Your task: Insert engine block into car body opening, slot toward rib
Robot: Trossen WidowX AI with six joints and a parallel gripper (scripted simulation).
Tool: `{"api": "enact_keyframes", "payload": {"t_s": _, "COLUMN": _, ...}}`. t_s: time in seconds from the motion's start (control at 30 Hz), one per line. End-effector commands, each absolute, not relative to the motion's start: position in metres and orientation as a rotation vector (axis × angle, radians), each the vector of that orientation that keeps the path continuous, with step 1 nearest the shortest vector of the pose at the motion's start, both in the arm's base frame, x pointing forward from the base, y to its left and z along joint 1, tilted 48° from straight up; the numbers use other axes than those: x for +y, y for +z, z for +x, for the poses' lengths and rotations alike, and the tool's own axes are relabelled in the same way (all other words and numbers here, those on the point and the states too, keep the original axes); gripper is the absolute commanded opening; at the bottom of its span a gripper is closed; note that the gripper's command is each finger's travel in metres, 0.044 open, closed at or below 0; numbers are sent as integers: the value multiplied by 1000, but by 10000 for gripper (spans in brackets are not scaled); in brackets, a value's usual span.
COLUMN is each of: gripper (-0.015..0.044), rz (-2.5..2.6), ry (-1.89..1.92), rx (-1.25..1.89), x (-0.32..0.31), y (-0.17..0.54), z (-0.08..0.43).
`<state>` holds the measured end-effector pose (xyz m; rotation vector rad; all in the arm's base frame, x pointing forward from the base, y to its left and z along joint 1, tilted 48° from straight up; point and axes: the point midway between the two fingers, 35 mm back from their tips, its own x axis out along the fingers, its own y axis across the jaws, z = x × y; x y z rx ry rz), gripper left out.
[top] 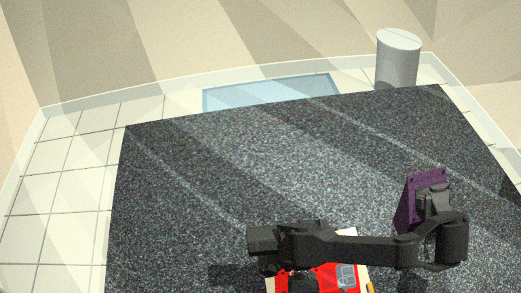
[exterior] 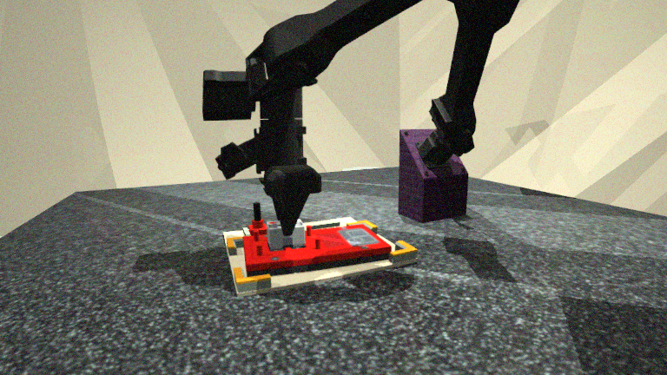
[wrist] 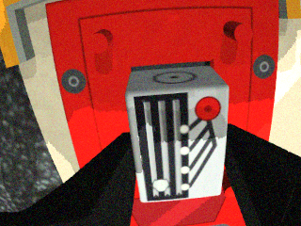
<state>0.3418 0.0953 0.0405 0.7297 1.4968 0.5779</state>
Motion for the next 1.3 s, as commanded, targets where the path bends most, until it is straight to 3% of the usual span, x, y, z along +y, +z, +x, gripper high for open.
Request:
{"api": "enact_keyframes", "payload": {"t_s": 0.0, "gripper": 159, "rz": 738, "ry": 578, "rx": 1497, "x": 97, "y": 40, "z": 342}}
{"api": "enact_keyframes", "payload": {"t_s": 0.77, "gripper": 159, "rz": 739, "ry": 578, "rx": 1497, "x": 101, "y": 36, "z": 342}}
{"api": "enact_keyframes", "payload": {"t_s": 1.13, "gripper": 440, "rz": 730, "ry": 578, "rx": 1497, "x": 100, "y": 37, "z": 342}}
{"api": "enact_keyframes", "payload": {"t_s": 1.27, "gripper": 440, "rz": 730, "ry": 578, "rx": 1497, "x": 100, "y": 37, "z": 342}}
